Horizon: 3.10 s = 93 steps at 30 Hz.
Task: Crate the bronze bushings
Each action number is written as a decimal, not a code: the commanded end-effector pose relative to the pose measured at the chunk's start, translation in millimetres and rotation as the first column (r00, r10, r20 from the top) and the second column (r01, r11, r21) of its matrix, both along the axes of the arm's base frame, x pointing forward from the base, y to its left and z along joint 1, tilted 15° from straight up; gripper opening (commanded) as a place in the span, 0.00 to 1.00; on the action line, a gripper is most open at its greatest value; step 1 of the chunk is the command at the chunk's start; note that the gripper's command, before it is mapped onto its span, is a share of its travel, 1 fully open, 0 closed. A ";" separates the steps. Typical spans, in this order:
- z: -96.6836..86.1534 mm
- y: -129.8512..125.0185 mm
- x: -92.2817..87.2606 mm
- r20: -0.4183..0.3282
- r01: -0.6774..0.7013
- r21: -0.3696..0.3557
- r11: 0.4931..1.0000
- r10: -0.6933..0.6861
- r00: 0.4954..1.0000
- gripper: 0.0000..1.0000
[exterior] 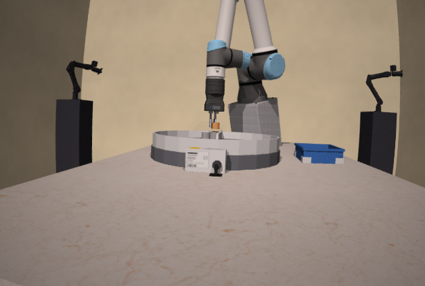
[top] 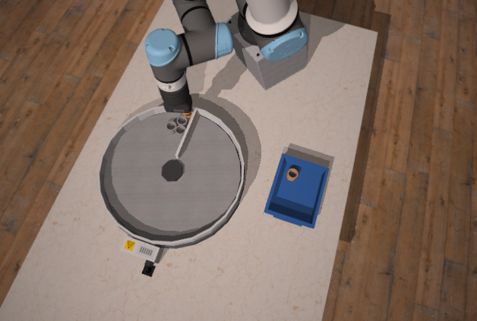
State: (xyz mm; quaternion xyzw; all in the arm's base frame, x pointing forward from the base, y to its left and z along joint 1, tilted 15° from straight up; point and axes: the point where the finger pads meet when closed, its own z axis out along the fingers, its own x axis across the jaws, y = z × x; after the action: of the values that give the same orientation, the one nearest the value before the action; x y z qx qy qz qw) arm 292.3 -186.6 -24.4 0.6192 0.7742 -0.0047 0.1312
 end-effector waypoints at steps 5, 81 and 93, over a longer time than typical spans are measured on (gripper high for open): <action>7.1 0.9 -1.1 0.001 0.000 -0.001 1.000 0.000 1.000 0.00; 34.4 107.3 44.7 0.003 -0.002 0.000 1.000 0.002 1.000 0.00; 31.3 157.5 70.5 0.004 -0.004 0.001 1.000 0.004 1.000 0.00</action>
State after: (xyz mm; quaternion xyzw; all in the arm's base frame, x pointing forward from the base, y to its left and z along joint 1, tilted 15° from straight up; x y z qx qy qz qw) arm 358.2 -34.4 7.3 0.6162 0.7765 0.0007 0.1316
